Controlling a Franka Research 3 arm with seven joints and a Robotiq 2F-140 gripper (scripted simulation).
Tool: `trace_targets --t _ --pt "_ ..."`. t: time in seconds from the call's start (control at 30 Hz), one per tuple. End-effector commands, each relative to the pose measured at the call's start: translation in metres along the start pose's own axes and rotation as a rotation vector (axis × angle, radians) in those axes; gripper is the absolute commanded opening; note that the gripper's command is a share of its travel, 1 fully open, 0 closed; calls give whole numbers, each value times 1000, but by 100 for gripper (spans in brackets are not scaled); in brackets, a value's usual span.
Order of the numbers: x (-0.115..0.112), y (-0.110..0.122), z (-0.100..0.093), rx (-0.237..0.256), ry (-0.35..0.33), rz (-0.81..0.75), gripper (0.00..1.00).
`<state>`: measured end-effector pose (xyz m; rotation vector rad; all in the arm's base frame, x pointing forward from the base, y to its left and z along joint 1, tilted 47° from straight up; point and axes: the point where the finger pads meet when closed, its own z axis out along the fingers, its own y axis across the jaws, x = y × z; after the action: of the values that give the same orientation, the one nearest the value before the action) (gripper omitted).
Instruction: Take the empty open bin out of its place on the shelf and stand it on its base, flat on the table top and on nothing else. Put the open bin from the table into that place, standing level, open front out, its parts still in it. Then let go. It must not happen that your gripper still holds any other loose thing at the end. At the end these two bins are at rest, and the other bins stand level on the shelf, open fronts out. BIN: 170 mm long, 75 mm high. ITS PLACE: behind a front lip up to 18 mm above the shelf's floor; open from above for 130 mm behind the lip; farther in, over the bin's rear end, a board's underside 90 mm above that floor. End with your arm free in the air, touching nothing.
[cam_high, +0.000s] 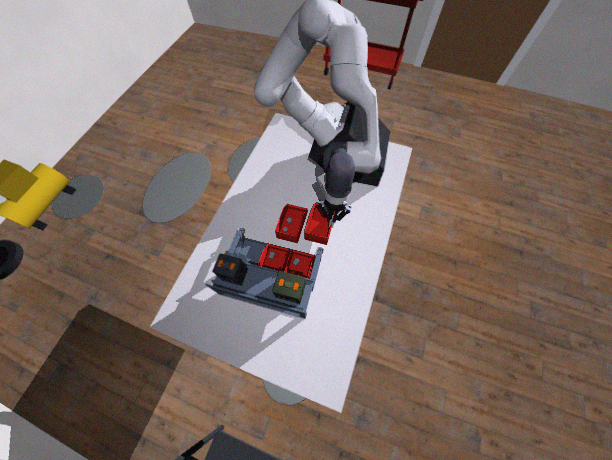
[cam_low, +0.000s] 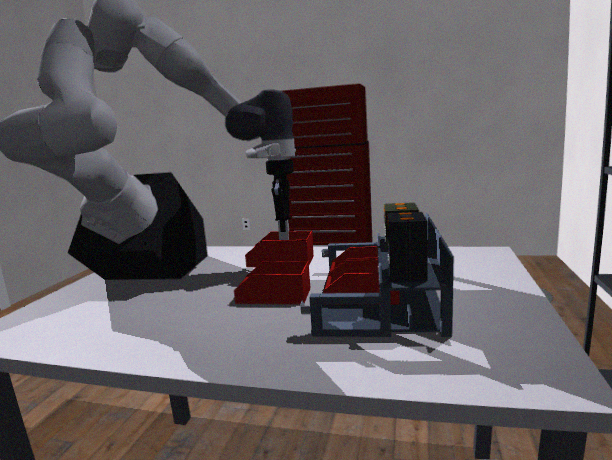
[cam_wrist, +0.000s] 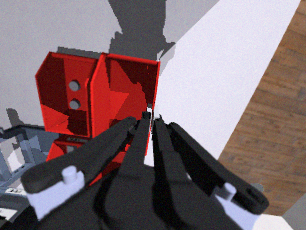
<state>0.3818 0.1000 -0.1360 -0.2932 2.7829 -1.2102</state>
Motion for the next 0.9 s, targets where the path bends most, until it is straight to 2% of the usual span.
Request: trace_targets --t 0.0,0.43,0.87 --pt "-5 3 9 -8 -15 -7 0" --pt "-5 4 33 -8 -15 -7 0" --pt "-5 5 37 -8 -15 -7 0"
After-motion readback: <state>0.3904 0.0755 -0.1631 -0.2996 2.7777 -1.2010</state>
